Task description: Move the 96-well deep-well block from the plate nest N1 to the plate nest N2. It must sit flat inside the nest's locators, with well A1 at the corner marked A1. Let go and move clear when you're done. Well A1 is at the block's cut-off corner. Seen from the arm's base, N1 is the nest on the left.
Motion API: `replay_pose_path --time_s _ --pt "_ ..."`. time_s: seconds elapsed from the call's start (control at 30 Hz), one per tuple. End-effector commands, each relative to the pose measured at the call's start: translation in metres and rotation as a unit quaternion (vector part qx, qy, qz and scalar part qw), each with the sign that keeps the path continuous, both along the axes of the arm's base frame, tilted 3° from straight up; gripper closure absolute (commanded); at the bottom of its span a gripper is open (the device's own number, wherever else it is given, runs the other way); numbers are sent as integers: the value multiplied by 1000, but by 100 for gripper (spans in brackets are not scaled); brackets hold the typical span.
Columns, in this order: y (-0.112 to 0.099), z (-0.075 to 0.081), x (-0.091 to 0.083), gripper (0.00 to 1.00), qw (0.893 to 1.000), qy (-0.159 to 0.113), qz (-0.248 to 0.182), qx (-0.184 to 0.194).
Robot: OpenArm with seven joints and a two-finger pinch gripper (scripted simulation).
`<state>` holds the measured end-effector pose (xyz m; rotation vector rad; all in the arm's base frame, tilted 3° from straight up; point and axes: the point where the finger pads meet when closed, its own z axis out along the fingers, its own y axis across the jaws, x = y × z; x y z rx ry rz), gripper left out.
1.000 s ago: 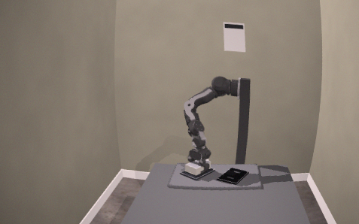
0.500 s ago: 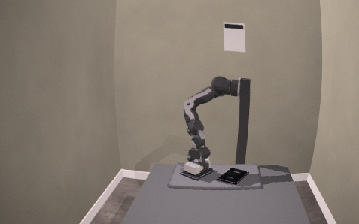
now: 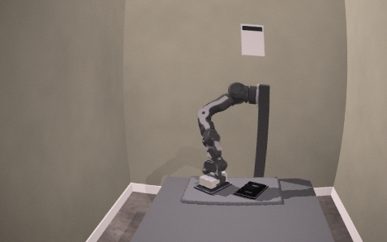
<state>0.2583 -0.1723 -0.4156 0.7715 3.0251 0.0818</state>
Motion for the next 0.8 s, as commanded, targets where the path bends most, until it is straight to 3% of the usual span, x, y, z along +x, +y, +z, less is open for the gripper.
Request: replay_pose_path --time_s 0.0,0.77 --pt "-1 1 0 100 1000 -1 -1 -3" --pt "-2 4 4 100 1000 -4 -2 -2"
